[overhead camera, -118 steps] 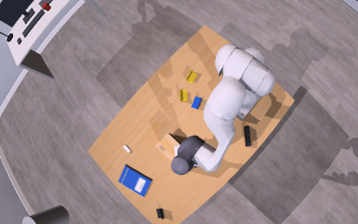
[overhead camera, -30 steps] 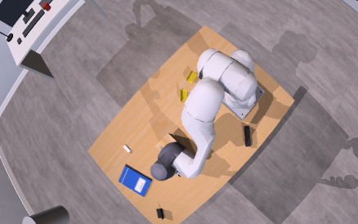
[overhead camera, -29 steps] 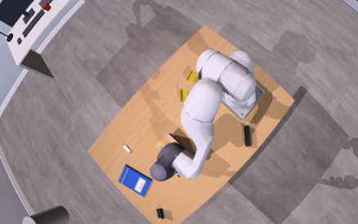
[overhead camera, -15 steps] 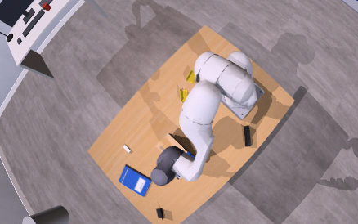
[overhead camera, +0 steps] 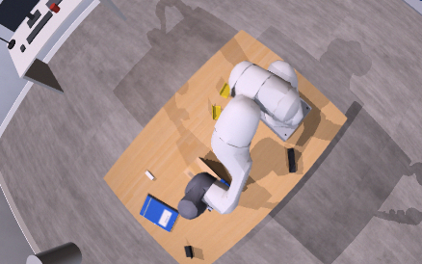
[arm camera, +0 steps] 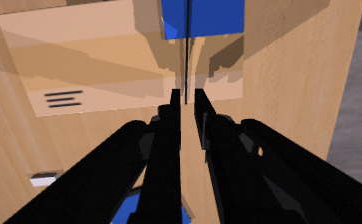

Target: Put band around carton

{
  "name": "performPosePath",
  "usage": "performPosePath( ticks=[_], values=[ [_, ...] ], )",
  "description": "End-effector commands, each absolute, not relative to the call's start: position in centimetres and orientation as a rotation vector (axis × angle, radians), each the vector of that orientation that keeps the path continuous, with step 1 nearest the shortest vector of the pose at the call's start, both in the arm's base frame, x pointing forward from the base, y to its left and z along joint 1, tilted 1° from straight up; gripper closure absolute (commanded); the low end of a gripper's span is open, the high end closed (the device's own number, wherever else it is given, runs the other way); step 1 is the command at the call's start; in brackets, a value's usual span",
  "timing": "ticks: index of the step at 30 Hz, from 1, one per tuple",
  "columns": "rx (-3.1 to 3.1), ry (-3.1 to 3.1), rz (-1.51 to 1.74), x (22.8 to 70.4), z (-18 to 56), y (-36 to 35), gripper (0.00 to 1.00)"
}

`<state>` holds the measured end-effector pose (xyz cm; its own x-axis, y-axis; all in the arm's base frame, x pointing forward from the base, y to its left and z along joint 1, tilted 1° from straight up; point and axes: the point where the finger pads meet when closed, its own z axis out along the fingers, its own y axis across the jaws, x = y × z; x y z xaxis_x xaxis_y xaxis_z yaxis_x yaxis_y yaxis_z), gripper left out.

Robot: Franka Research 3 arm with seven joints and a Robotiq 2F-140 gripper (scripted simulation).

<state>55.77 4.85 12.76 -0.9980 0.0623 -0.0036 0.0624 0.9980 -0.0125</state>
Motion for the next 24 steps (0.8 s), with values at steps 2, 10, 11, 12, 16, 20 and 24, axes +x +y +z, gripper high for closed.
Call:
performPosePath(
  ticks=[2, 10, 11, 12, 16, 20, 24],
  values=[
    [0.119, 3.138, -0.023, 55.76, 12.75, 4.82, 0.82],
    [0.119, 3.138, -0.023, 55.76, 12.72, 4.82, 0.82],
    [0.119, 3.138, -0.023, 55.76, 12.71, 4.82, 0.82],
    [0.119, 3.138, -0.023, 55.76, 12.69, 4.82, 0.82],
    [0.119, 3.138, -0.023, 55.76, 12.58, 4.81, 0.82],
    [0.119, 3.138, -0.023, 55.76, 12.4, 4.81, 0.82],
    [0.119, 3.138, -0.023, 55.76, 12.29, 4.81, 0.82]
  ],
)
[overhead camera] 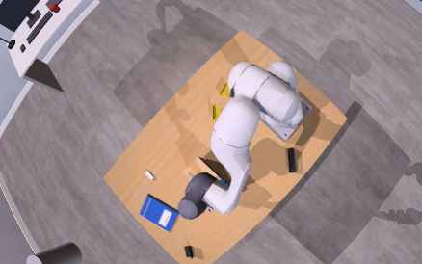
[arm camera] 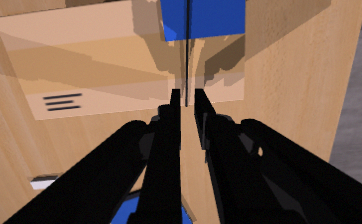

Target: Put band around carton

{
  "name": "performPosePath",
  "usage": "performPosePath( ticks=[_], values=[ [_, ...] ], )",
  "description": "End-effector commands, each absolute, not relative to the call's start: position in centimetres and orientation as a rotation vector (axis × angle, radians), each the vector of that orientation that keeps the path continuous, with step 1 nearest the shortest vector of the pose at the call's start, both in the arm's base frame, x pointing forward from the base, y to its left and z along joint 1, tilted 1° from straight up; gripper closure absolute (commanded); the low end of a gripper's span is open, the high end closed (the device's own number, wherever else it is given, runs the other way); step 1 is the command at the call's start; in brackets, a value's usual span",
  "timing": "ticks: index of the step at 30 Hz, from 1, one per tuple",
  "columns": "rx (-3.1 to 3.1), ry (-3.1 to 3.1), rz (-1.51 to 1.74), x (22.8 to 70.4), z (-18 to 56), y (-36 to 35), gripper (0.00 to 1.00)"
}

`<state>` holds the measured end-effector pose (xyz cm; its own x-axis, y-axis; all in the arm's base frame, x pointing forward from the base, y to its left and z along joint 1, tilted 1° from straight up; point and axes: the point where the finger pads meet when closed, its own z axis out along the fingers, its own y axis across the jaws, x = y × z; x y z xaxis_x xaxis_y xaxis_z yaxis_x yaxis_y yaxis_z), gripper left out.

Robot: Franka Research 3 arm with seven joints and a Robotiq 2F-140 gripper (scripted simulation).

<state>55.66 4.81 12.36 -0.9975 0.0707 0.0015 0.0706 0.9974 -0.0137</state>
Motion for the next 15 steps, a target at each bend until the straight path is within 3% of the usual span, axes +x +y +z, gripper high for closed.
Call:
performPosePath(
  ticks=[1, 15],
  values=[
    [-0.119, -3.141, 0.023, 55.76, 12.23, 4.81, 0.82],
    [-0.119, -3.141, 0.023, 55.77, 11.24, 4.8, 0.82]
  ],
)
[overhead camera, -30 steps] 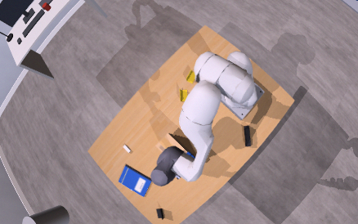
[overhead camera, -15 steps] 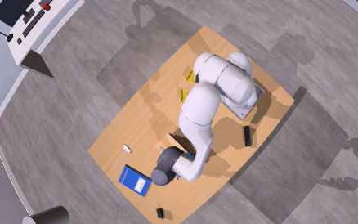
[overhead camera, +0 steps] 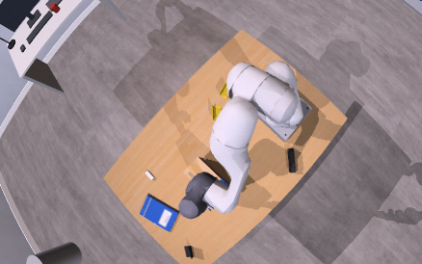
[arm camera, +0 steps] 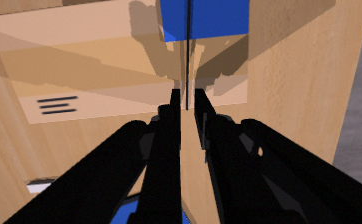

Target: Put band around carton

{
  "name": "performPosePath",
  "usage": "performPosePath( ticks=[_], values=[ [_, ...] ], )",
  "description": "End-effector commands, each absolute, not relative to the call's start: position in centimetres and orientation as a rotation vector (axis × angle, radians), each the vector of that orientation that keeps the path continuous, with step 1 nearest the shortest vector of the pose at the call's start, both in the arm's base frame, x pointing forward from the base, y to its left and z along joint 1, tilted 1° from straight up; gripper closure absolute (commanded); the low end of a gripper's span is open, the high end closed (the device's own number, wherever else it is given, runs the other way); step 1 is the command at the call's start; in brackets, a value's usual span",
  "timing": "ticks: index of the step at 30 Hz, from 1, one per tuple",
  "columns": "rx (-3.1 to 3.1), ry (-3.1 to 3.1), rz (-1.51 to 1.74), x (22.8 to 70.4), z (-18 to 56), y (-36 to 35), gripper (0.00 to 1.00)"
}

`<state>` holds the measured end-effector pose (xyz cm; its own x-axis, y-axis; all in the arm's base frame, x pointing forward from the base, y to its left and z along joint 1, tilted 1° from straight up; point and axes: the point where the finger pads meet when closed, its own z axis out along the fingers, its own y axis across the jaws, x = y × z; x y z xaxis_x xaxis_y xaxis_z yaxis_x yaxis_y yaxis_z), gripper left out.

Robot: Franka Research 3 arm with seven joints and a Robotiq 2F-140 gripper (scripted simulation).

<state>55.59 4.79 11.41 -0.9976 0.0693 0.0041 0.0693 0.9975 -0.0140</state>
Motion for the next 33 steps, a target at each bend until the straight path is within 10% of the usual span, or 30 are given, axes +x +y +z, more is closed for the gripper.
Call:
performPosePath(
  ticks=[1, 33],
  values=[
    [-0.119, -3.141, 0.023, 55.77, 11.24, 4.8, 0.82],
    [-0.119, -3.141, 0.023, 55.78, 10.36, 4.78, 0.82]
  ],
)
